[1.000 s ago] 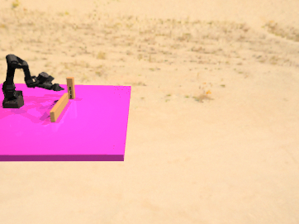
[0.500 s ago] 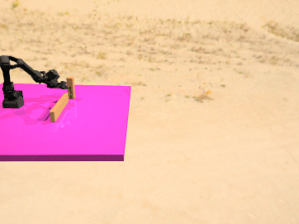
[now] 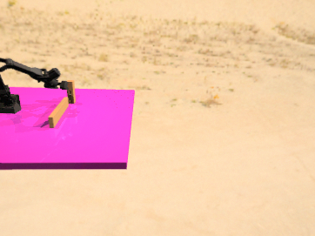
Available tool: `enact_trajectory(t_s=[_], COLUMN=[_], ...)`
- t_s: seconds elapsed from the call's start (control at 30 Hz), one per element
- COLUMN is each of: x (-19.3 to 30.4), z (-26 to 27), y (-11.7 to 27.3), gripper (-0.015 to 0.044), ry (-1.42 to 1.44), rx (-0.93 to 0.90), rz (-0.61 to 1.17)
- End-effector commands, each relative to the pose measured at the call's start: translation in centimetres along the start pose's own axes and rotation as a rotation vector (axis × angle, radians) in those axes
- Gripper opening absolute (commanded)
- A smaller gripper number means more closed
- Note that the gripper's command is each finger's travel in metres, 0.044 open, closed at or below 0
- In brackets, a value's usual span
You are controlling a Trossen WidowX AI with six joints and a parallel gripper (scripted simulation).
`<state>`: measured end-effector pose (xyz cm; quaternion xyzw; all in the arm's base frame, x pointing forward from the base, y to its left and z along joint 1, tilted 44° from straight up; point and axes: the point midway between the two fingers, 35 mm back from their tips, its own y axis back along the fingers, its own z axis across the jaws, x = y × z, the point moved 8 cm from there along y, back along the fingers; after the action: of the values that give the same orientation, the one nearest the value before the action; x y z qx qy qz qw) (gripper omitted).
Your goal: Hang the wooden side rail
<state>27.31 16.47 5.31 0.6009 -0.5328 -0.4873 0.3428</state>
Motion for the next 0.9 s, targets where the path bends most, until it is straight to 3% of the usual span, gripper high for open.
enact_trajectory(t_s=[0.0,0.47,0.87], x=[-0.1,-0.2,-2.2], z=[-0.2,-0.3,-2.2], y=[0.4,0.3,-0.8], gripper=[0.0440,0.0440,0.0440], ry=[0.005,-0.011,-1.026], rx=[-0.007,-0.009,0.077], rz=[-0.004,0.001,0.364])
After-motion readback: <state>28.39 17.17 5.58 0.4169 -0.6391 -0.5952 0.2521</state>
